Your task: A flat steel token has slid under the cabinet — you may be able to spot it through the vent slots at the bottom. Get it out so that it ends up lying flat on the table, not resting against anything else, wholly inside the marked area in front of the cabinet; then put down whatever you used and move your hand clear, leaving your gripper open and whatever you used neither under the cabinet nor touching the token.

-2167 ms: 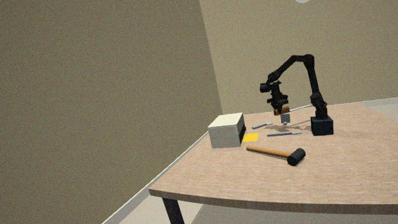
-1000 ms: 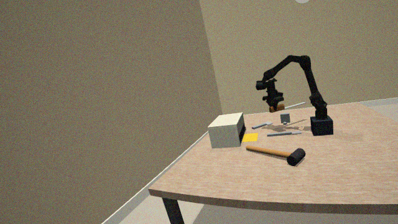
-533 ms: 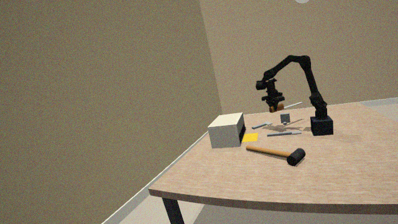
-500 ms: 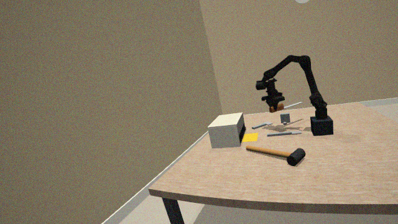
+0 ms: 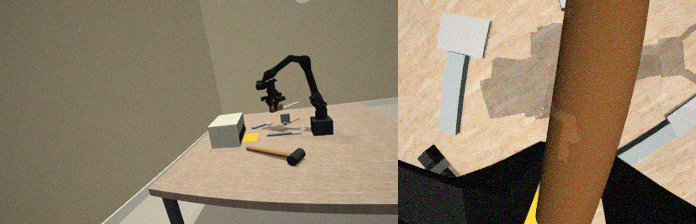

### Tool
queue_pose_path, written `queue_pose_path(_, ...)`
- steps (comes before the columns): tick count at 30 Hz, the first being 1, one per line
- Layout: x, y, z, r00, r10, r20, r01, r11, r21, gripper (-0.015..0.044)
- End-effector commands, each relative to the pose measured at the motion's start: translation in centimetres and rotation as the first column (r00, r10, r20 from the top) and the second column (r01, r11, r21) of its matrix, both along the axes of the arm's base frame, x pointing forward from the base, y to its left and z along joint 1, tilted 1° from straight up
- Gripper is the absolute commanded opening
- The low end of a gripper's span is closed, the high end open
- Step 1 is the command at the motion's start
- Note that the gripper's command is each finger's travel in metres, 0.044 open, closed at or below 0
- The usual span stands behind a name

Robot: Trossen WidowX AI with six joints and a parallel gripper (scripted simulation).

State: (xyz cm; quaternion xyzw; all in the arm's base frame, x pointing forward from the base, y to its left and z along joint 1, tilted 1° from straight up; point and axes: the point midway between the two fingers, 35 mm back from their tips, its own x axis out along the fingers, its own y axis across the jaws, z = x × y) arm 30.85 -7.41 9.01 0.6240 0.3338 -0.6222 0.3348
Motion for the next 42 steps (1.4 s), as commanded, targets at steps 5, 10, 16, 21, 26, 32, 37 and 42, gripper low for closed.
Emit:
queue_pose_path(5, 0.0, -0.07, 0.16, 0.998, 0.066, 0.0, -0.066, 0.998, -0.007, 0.0)
queue_pose_path(10, 0.0, -0.06, 0.16, 0.994, 0.106, 0.0, -0.106, 0.994, -0.008, 0.0)
queue_pose_path(16, 0.0, -0.05, 0.16, 0.988, 0.153, -0.001, -0.153, 0.988, -0.008, 0.0)
queue_pose_path(21, 0.0, -0.04, 0.16, 0.981, 0.192, -0.001, -0.192, 0.981, -0.008, 0.0)
queue_pose_path(26, 0.0, -0.03, 0.16, 0.973, 0.231, -0.001, -0.231, 0.973, -0.008, 0.0)
queue_pose_path(32, 0.0, -0.01, 0.16, 0.961, 0.278, -0.002, -0.278, 0.961, -0.008, 0.0)
queue_pose_path(37, 0.0, 0.0, 0.16, 0.949, 0.316, -0.002, -0.316, 0.949, -0.008, 0.0)
queue_pose_path(42, 0.0, 0.01, 0.16, 0.936, 0.353, -0.002, -0.353, 0.935, -0.008, 0.0)
